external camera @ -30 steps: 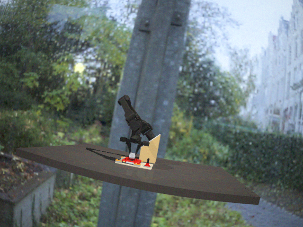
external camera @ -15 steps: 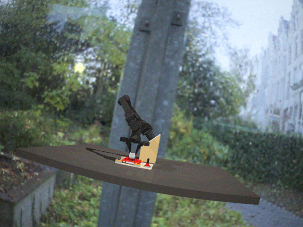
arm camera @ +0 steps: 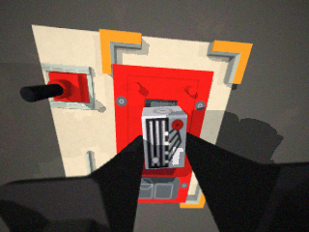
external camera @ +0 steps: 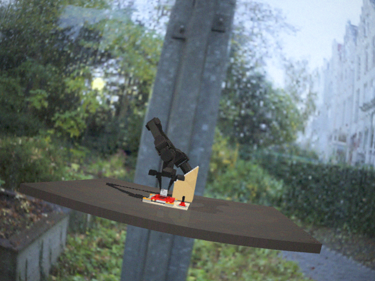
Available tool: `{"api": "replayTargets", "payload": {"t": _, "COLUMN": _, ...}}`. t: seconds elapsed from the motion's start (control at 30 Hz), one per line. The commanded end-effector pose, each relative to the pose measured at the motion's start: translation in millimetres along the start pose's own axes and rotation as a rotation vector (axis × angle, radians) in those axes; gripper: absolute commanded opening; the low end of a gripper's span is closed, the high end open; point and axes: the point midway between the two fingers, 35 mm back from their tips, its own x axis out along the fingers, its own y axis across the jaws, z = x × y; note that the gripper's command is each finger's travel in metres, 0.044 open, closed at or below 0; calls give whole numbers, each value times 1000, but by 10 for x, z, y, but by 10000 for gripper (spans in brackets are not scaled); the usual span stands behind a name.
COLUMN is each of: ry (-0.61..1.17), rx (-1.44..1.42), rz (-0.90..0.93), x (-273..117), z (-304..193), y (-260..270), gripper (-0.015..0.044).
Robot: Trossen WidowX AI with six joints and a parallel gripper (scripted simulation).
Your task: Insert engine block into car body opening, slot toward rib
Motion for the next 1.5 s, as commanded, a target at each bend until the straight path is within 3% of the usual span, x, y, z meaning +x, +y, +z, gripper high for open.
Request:
{"api": "replayTargets", "payload": {"t": 0.0, "ry": -1, "rx": 48, "rz": -2, "x": -4, "z": -1, "y": -2, "gripper": 158}}
{"api": "replayTargets", "payload": {"t": 0.33, "ry": -1, "rx": 264, "rz": -2, "x": -4, "z": 0, "y": -2, "gripper": 158}}
{"api": "replayTargets", "payload": {"t": 0.93, "ry": -1, "rx": -63, "rz": -3, "x": -5, "z": -3, "y": -2, "gripper": 158}}
{"api": "replayTargets", "payload": {"t": 1.47, "ry": -1, "rx": 271, "rz": -2, "x": -4, "z": 0, "y": -3, "gripper": 158}}
